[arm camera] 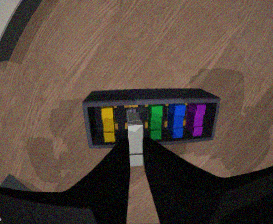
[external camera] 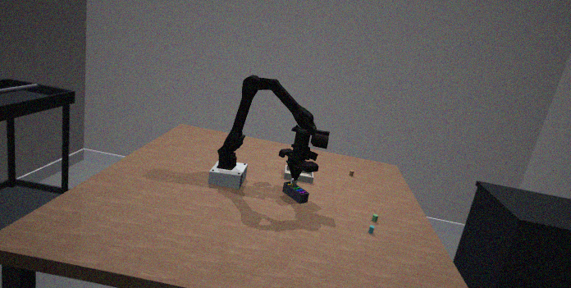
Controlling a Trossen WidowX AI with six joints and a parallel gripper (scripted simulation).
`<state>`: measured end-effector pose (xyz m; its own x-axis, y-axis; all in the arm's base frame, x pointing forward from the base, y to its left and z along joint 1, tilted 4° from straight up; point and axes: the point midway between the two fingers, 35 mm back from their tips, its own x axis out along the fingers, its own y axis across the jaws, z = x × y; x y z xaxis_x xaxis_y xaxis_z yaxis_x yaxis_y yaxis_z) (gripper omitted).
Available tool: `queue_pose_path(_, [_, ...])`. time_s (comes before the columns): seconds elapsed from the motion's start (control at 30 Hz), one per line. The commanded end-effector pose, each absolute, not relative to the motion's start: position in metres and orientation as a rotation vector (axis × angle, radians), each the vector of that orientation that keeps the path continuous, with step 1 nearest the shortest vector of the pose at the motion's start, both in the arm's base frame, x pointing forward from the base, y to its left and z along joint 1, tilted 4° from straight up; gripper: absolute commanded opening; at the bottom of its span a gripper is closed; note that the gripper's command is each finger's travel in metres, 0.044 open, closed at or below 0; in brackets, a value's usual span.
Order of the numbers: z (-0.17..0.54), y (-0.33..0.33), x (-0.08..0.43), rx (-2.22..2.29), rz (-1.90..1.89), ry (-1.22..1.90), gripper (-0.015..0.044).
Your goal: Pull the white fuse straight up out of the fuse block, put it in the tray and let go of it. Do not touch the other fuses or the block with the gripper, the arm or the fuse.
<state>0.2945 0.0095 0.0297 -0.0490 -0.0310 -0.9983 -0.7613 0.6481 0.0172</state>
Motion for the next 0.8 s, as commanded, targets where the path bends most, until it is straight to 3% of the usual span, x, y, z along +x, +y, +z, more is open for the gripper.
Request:
queue_pose_path(0.0, [0.033,0.010,0.295,-0.683,0.672,1.518,0.0000])
queue_pose_path(0.77, [0.058,0.011,0.296,-0.682,0.672,1.518,0.0000])
